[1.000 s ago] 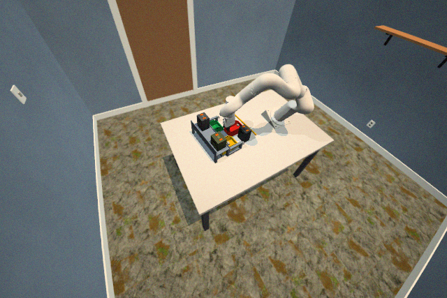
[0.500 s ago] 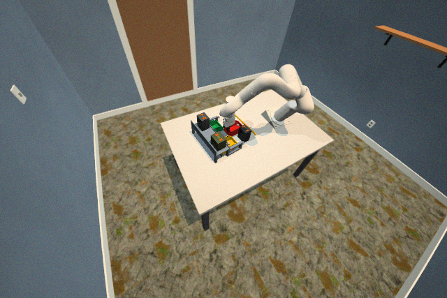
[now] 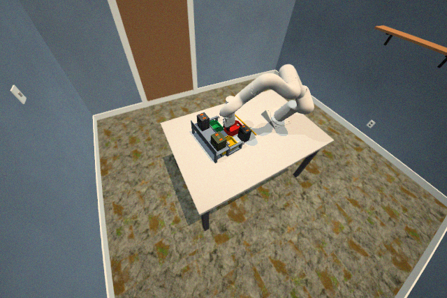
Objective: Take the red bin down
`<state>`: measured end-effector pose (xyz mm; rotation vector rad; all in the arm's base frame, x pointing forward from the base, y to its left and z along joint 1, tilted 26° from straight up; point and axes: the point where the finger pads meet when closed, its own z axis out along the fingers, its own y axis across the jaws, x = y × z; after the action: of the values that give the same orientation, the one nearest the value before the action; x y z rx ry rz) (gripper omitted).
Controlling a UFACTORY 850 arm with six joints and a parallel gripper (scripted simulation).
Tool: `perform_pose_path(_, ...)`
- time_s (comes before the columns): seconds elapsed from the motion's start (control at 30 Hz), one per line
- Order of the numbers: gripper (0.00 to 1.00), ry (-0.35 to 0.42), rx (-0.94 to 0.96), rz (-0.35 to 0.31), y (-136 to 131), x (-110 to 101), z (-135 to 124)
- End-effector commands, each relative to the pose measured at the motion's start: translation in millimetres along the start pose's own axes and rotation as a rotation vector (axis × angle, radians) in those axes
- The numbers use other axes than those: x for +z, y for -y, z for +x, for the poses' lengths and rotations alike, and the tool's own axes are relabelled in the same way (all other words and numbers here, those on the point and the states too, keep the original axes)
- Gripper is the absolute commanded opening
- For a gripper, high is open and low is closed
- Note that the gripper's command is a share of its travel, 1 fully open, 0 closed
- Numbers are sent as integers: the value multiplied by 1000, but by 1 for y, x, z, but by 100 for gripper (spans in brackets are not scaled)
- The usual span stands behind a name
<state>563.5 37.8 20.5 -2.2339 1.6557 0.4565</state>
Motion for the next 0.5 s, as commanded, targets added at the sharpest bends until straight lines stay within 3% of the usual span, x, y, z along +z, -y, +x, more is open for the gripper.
perform_pose_path(0.0, 0, -1, 0, 2, 1, -1, 0)
perform_pose_path(0.47, 0, -1, 0, 2, 1, -7, 0)
